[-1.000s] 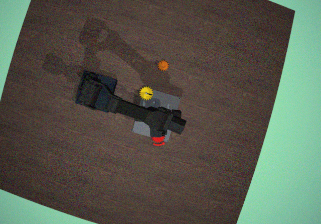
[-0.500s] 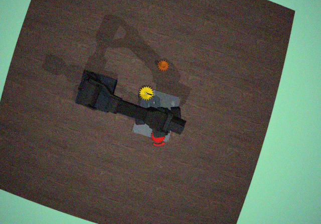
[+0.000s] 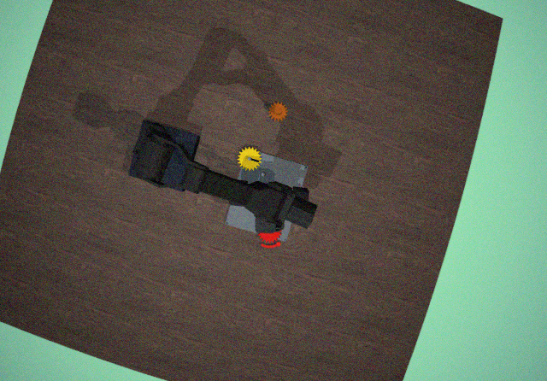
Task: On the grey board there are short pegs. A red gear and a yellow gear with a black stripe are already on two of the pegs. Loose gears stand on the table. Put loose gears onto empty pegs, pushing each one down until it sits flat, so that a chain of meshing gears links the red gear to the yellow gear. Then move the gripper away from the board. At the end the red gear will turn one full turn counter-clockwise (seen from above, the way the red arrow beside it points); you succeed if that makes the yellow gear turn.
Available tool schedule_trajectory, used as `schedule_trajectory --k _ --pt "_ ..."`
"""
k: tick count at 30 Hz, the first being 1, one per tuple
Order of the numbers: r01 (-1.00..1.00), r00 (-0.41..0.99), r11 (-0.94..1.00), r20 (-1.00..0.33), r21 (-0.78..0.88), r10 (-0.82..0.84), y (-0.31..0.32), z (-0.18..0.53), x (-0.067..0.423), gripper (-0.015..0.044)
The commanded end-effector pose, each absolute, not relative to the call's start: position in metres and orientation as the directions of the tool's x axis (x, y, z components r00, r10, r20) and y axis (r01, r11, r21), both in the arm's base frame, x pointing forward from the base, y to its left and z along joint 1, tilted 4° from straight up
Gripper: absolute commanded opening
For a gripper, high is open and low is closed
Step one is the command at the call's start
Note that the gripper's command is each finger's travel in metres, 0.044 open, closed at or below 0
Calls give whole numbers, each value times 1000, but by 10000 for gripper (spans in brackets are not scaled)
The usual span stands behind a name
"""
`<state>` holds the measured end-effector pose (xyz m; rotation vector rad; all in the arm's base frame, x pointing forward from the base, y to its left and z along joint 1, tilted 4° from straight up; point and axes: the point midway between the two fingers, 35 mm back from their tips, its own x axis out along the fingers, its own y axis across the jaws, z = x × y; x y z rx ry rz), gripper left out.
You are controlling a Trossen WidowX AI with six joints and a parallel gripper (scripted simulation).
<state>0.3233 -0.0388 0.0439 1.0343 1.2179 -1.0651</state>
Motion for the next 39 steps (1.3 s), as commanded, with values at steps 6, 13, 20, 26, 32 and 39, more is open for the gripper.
schedule_trajectory --k 6,13,20,26,32,39 --pt "995 45 96 -997 39 -61 -40 42 324 0" --pt "989 45 143 -997 36 -61 -39 42 324 0" --pt "968 45 250 -997 29 -61 -39 42 323 26" --pt "968 45 249 -997 29 -61 -38 46 323 140" --pt "968 46 249 -997 29 -61 -37 67 323 140" --pt "963 45 269 -997 27 -61 -34 81 323 166"
